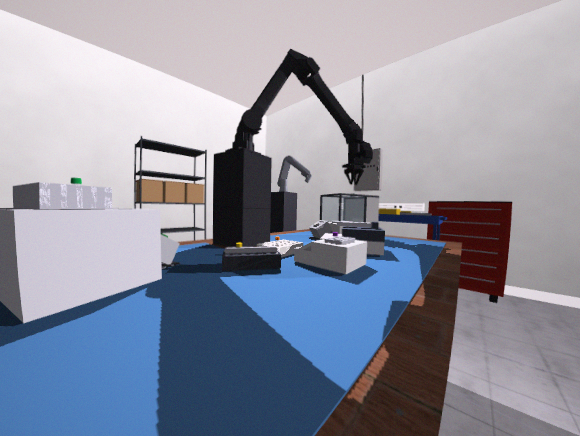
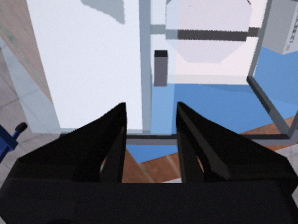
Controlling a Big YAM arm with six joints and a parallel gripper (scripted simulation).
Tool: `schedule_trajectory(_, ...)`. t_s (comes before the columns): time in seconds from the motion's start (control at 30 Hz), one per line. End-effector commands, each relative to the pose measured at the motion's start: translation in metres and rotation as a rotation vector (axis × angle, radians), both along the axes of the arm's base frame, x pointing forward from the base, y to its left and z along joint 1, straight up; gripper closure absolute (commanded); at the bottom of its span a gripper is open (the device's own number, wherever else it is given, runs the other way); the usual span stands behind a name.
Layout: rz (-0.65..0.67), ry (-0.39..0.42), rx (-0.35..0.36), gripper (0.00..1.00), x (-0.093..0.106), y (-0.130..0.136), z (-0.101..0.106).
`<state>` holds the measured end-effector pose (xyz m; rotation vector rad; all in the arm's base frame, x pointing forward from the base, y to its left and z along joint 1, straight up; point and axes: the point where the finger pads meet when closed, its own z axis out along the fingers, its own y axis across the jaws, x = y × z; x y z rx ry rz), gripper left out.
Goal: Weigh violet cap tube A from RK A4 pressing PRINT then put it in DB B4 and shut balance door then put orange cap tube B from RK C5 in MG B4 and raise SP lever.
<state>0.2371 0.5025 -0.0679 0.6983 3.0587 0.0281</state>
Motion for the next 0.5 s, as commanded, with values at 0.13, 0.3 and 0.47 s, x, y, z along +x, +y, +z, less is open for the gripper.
schedule_trajectory(0.13, -0.008, 0.009, -0.021, 0.70, 0.000, -0.006, -0.028)
schedule_trajectory(0.3, -0.008, 0.009, -0.021, 0.70, 0.000, -0.006, -0.033)
schedule_trajectory(0.47, -0.008, 0.008, -0.018, 0.70, 0.001, -0.005, -0.041)
